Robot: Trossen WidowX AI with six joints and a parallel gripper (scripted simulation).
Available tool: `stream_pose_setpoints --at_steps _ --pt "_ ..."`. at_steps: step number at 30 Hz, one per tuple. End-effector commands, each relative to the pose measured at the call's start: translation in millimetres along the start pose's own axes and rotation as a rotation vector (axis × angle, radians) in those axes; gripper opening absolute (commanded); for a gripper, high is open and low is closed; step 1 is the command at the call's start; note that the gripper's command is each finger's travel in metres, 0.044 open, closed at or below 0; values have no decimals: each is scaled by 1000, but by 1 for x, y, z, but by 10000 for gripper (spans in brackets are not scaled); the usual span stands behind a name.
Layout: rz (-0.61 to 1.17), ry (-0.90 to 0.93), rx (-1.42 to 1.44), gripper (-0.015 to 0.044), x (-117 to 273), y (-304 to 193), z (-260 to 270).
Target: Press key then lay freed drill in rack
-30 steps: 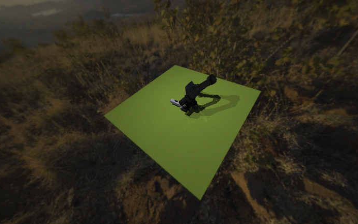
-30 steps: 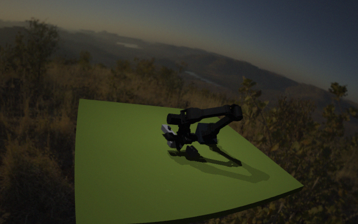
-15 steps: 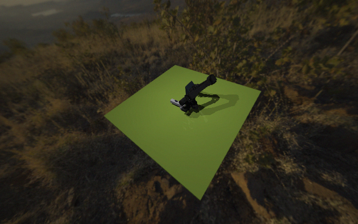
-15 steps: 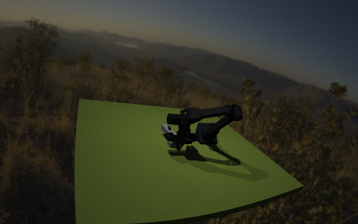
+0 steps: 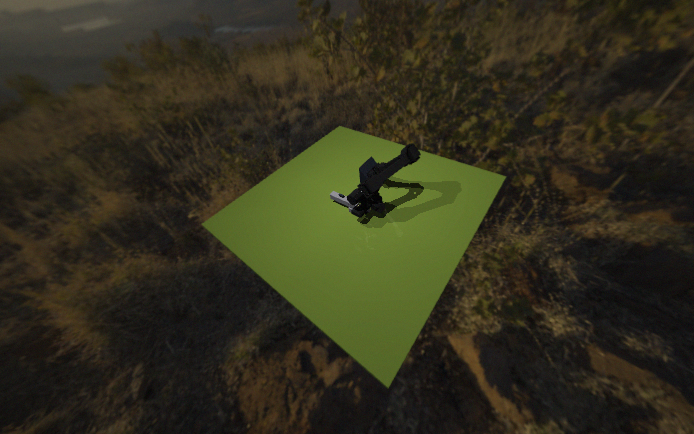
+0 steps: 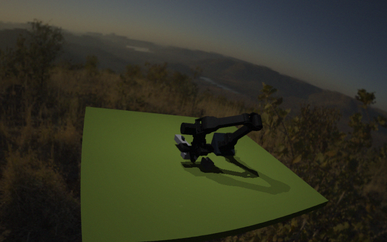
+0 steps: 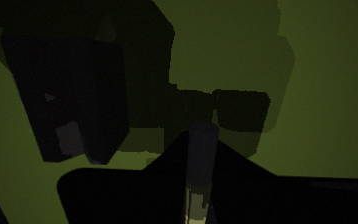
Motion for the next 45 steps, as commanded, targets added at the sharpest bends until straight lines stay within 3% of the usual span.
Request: stream_pose_setpoints --at_steps 1,45 --pt "1 -3 1 0 0 5 0" --pt "-1 -4 2 0 4 65 2"
Point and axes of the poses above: the point midway between the two fingers, 35 mm back from their tips, its own x axis back along the fingers, its own z axis across the jaws, y = z × x, the point moved 1 cm from there along x, back along the fingers, and after that the axes turned 4 degrees about -x, right-handed, at the moved point
